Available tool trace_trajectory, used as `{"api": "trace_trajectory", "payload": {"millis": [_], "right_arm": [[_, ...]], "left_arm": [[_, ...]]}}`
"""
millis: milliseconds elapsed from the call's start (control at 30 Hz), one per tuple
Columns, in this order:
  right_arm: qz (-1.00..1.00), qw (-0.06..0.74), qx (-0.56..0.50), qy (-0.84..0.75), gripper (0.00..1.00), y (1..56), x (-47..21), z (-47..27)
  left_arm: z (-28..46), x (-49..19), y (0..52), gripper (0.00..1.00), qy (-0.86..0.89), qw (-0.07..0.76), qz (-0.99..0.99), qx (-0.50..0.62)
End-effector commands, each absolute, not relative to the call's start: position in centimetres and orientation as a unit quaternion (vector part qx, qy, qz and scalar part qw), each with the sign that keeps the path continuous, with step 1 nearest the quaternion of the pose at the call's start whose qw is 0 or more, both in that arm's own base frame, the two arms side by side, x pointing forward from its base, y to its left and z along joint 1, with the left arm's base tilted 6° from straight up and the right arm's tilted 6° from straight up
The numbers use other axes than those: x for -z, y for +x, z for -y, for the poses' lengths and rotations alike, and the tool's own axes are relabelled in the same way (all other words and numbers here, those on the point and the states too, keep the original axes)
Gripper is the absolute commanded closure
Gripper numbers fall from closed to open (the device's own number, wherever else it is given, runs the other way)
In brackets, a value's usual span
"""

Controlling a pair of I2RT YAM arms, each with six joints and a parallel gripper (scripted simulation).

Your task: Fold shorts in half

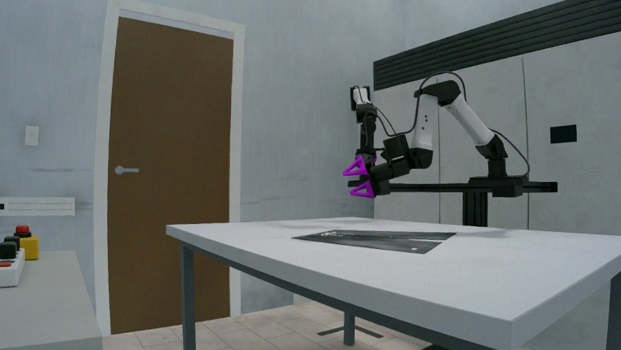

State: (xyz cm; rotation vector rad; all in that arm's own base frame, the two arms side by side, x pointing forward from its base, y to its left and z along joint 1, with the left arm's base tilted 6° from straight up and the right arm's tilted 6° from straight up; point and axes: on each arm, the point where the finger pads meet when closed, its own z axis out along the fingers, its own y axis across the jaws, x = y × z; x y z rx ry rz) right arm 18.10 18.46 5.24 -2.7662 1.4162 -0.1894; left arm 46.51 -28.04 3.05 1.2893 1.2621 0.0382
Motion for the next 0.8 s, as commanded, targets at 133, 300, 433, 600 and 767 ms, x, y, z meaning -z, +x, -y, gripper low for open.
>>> {"api": "trace_trajectory", "payload": {"millis": [133, 300, 433, 600, 767], "right_arm": [[-0.502, 0.021, 0.056, -0.863, 0.44, 18.5, -4.6, -18.8], [-0.600, 0.036, 0.059, -0.797, 0.44, 19.4, -4.0, -19.1], [-0.658, 0.035, 0.053, -0.750, 0.44, 19.5, -3.1, -19.0], [-0.697, 0.046, 0.050, -0.714, 0.44, 20.1, -3.0, -19.5], [-0.761, 0.050, 0.045, -0.645, 0.44, 20.8, -2.1, -19.5]], "left_arm": [[28.7, -3.7, 45.1, 0.44, 0.555, 0.613, -0.562, 0.002], [29.0, -2.1, 42.4, 0.44, 0.542, 0.581, -0.605, 0.038], [29.2, -0.9, 39.9, 0.44, 0.538, 0.555, -0.632, 0.061], [29.3, 0.1, 38.0, 0.44, 0.535, 0.534, -0.650, 0.077], [29.2, 1.6, 34.8, 0.44, 0.531, 0.499, -0.678, 0.100]]}}
